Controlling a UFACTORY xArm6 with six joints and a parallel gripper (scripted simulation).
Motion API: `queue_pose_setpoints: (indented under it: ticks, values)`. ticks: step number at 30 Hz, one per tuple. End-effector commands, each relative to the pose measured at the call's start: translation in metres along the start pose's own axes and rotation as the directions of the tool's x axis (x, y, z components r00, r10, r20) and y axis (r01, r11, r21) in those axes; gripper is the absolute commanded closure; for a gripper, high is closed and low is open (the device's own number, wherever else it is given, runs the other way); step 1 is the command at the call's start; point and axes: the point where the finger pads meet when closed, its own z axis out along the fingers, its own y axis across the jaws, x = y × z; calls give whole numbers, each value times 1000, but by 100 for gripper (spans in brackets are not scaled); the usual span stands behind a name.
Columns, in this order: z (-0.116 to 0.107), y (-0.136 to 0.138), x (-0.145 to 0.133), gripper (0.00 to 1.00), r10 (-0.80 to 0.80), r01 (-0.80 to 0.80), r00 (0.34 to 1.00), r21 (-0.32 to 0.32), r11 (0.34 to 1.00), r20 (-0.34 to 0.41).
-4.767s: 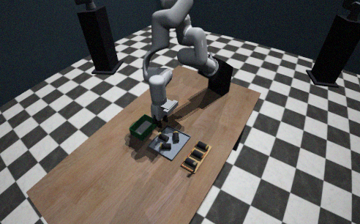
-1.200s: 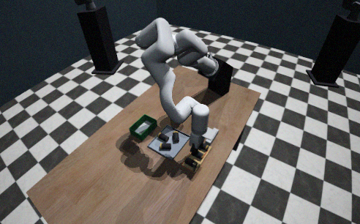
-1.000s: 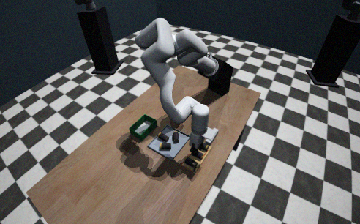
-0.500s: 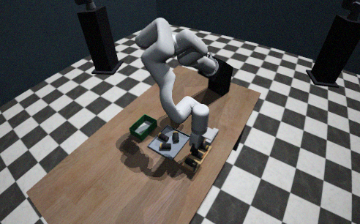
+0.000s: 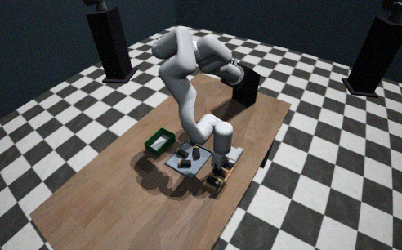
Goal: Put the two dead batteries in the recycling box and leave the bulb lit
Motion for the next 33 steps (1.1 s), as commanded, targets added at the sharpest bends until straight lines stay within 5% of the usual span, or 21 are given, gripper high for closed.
queue_pose_setpoints:
  ticks: [1, 21, 22, 33]
  values:
    - [3, 2, 1, 49, 2, -2, 1000, -5, 1000, -3]
    - [13, 2, 1, 49, 2, -2, 1000, -5, 1000, -3]
    - [13, 2, 1, 72, 2, -2, 1000, -5, 1000, -3]
    - [13, 2, 1, 72, 2, -2, 1000, -5, 1000, -3]
